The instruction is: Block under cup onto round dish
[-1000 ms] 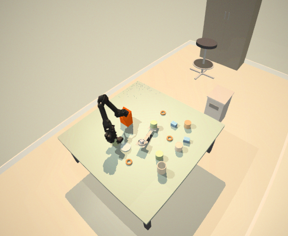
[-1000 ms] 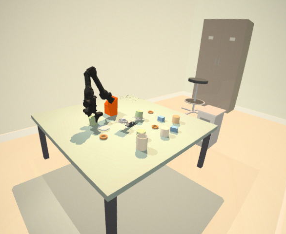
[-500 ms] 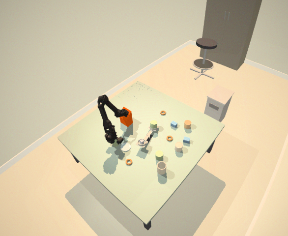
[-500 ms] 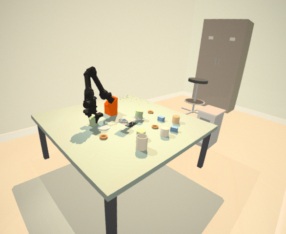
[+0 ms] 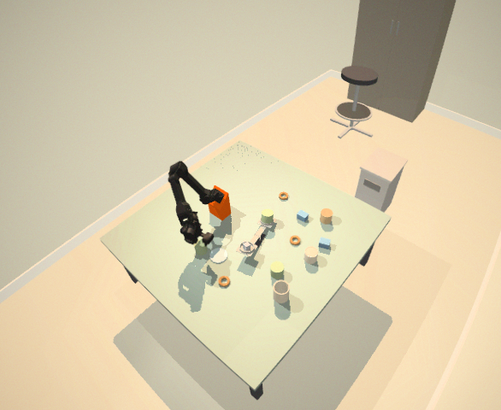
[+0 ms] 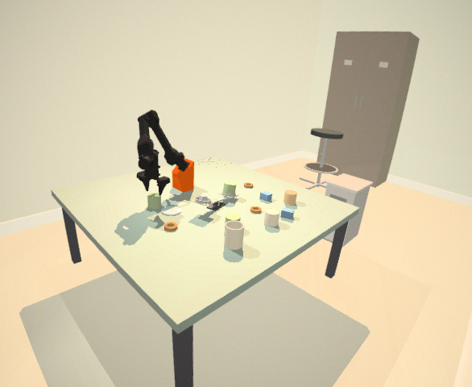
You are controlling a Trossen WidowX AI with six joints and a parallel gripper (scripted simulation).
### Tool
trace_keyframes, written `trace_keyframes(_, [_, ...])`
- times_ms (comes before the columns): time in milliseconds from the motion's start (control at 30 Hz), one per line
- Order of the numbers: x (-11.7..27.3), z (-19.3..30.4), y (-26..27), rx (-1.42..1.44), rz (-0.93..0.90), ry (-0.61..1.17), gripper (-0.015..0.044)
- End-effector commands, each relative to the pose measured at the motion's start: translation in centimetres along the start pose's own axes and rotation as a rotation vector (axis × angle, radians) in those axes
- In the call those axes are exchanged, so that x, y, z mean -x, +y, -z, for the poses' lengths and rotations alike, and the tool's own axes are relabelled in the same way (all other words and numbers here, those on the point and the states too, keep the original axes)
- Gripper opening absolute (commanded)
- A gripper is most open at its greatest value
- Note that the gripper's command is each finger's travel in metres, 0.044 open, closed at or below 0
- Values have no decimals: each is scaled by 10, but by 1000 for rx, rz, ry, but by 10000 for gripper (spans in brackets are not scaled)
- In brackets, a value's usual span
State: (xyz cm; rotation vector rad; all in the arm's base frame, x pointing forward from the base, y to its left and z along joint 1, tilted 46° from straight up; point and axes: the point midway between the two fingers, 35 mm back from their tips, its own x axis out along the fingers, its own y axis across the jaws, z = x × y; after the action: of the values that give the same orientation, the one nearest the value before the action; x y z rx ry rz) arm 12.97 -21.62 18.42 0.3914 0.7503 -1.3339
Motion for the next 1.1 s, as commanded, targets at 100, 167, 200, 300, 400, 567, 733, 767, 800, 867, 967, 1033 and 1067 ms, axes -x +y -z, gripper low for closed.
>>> trace_keyframes(100, [6, -1, 6, 29, -11, -8, 335])
trace_keyframes(167, [8, -4, 12, 53, -25, -18, 282])
trace_keyframes(200, [9, -6, 15, 67, -32, -23, 260])
trace_keyframes(300, [10, -7, 22, 115, -41, -25, 260])
trace_keyframes(400, [10, -8, 29, 190, -44, -16, 260])
trace_keyframes(567, [10, -7, 43, 341, -49, -1, 260])
trace_keyframes(733, [11, -6, 58, 502, -55, 12, 260])
trace_keyframes(767, [11, -6, 61, 535, -56, 15, 260])
trace_keyframes(800, [11, -6, 64, 569, -58, 17, 260])
trace_keyframes(867, [12, -5, 70, 636, -60, 21, 260])
trace_keyframes(967, [13, -4, 79, 736, -64, 27, 260])
trace_keyframes(1033, [13, -3, 85, 804, -66, 31, 260])
trace_keyframes(1067, [14, -2, 88, 838, -67, 32, 260])
